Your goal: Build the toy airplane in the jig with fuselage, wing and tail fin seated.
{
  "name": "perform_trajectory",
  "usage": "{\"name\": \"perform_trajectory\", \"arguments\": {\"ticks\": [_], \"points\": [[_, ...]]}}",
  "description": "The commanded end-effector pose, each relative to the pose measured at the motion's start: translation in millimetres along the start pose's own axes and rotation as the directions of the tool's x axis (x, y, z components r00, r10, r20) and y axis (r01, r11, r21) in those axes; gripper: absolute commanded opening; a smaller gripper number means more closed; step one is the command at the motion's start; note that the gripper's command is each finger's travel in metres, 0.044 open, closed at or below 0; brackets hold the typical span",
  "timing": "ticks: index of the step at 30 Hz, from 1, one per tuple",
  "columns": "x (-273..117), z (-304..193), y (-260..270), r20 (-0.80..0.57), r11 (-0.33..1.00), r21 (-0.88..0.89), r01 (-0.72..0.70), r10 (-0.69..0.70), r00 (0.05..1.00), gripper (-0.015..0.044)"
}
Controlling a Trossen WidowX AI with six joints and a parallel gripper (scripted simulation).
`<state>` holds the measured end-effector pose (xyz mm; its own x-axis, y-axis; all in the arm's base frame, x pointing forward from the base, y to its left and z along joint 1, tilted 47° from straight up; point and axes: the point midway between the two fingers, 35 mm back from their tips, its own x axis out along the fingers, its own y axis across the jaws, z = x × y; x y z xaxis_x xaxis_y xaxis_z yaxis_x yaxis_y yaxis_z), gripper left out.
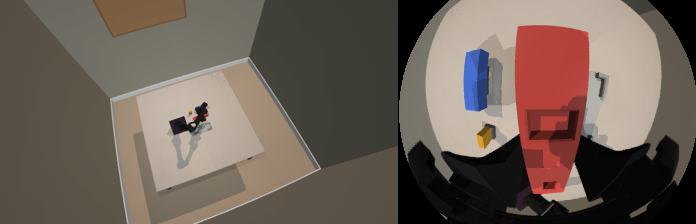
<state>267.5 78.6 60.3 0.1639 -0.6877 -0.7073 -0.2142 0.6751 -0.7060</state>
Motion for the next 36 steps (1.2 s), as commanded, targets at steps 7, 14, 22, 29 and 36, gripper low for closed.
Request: {"name": "perform_trajectory", "arguments": {"ticks": [7, 14, 22, 29, 36], "points": [[13, -4, -29, 0.007, 1.0, 0.004, 0.0, 0.0, 1.0, 0.0], [23, -9, -49, 0.008, 1.0, 0.01, 0.003, -0.003, 1.0, 0.0], [34, -16, -71, 0.006, 1.0, 0.019, 0.013, -0.013, 1.0, 0.0], [44, -25, -89, 0.002, 0.999, 0.027, 0.025, -0.025, 1.0, 0.0], [46, -28, -93, 0.001, 0.999, 0.028, 0.028, -0.028, 1.0, 0.0105]]}}
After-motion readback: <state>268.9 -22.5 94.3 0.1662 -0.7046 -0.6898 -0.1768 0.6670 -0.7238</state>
